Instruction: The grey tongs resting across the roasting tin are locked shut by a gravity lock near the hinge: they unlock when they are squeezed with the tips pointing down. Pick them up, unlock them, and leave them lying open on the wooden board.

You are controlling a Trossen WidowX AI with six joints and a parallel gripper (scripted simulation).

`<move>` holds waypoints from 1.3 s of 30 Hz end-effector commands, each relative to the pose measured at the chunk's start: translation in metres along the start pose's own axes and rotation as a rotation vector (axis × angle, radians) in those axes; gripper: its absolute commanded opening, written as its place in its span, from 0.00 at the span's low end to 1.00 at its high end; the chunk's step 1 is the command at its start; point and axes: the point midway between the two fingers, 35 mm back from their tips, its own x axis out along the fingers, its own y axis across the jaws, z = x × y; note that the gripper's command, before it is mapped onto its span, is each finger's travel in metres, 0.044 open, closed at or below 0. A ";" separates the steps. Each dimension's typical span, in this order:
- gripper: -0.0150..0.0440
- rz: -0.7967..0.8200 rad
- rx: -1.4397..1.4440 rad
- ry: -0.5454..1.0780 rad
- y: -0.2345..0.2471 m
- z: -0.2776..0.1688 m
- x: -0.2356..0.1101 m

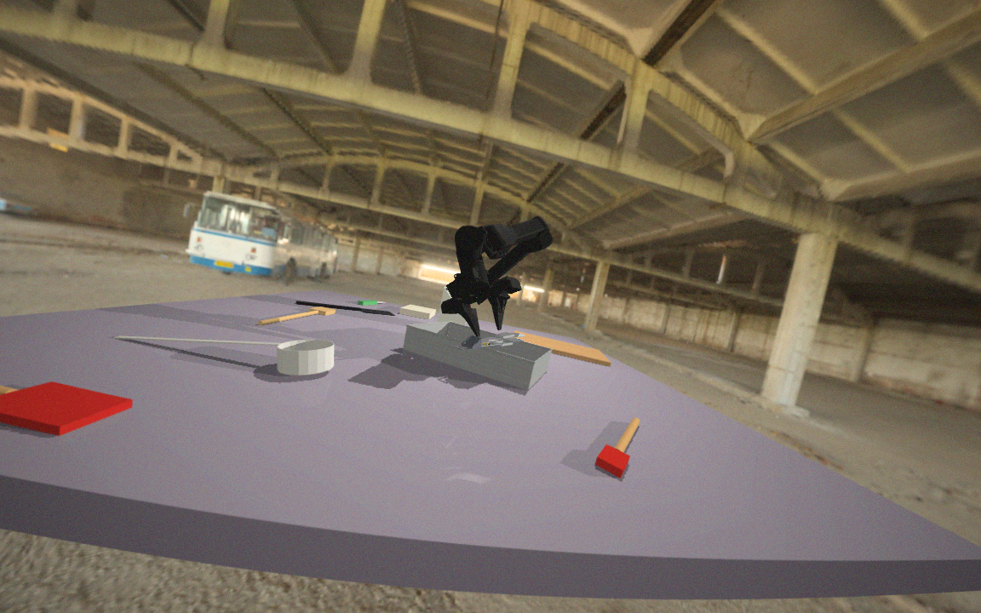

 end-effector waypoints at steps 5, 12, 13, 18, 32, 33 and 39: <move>0.69 -0.008 0.010 -0.002 -0.003 0.001 0.016; 0.69 -0.007 0.010 -0.002 -0.003 0.001 0.027; 0.69 -0.006 0.010 -0.002 -0.003 0.001 0.029; 0.69 -0.004 0.010 -0.001 -0.002 0.000 0.037; 0.69 0.009 0.012 0.003 0.001 -0.004 0.057; 0.69 0.009 0.012 0.003 0.001 -0.004 0.058; 0.52 0.012 0.001 0.007 0.003 -0.005 0.055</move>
